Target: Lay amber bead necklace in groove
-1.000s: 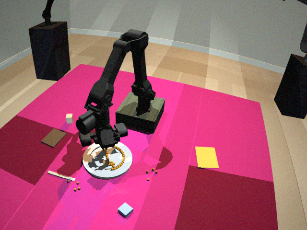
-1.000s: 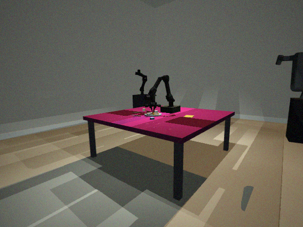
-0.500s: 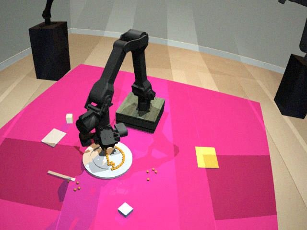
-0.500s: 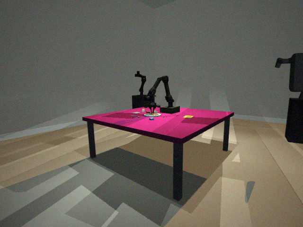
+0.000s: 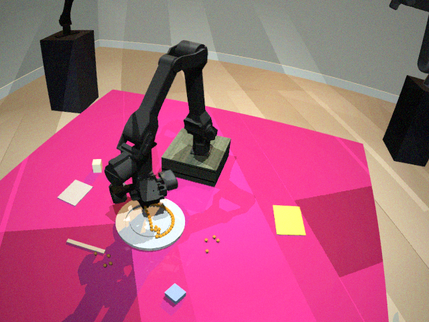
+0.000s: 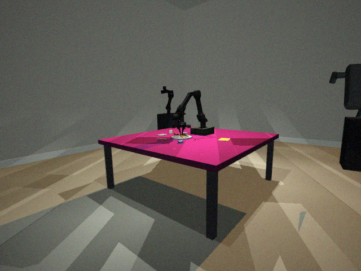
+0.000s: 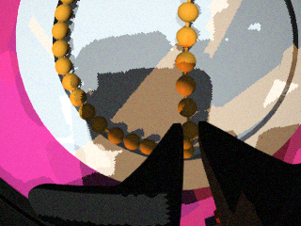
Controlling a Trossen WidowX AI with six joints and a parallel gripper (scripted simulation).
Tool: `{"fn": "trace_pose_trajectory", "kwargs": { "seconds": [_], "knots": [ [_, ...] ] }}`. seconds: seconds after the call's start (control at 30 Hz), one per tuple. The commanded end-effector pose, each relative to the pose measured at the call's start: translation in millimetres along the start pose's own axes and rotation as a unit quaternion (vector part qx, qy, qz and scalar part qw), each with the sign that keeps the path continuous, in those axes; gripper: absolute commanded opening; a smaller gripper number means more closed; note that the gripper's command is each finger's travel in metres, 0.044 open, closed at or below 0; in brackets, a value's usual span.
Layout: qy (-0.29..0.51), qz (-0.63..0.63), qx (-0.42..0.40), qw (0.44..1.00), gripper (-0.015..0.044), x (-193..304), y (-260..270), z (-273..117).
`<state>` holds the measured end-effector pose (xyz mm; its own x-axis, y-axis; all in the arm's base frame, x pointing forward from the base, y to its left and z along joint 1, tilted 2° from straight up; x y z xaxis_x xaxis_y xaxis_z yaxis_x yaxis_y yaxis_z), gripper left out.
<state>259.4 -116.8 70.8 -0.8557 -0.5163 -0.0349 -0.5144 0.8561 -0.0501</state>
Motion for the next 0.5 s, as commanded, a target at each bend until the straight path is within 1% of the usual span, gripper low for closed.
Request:
{"fn": "trace_pose_trajectory", "kwargs": {
  "seconds": [0.0,0.2,0.47],
  "knots": [
    [-0.001,-0.001,0.001,1.000,0.0000,5.6,-9.7,-1.1],
    [-0.001,-0.001,0.001,1.000,0.0000,15.8,-23.7,-1.2],
    [-0.001,-0.001,0.001,1.000,0.0000,16.1,-24.1,2.9]
  ]
}}
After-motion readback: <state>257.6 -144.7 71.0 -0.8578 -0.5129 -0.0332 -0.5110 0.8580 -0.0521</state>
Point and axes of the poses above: the point midway between the two fingers, 35 mm back from their tips, its own z axis out along the fingers, its own y axis across the jaws, x = y × z, the point moved 7 cm from there along -z, back along the fingers, and after that the axes turned 4 degrees about z, right-handed, at the moved point
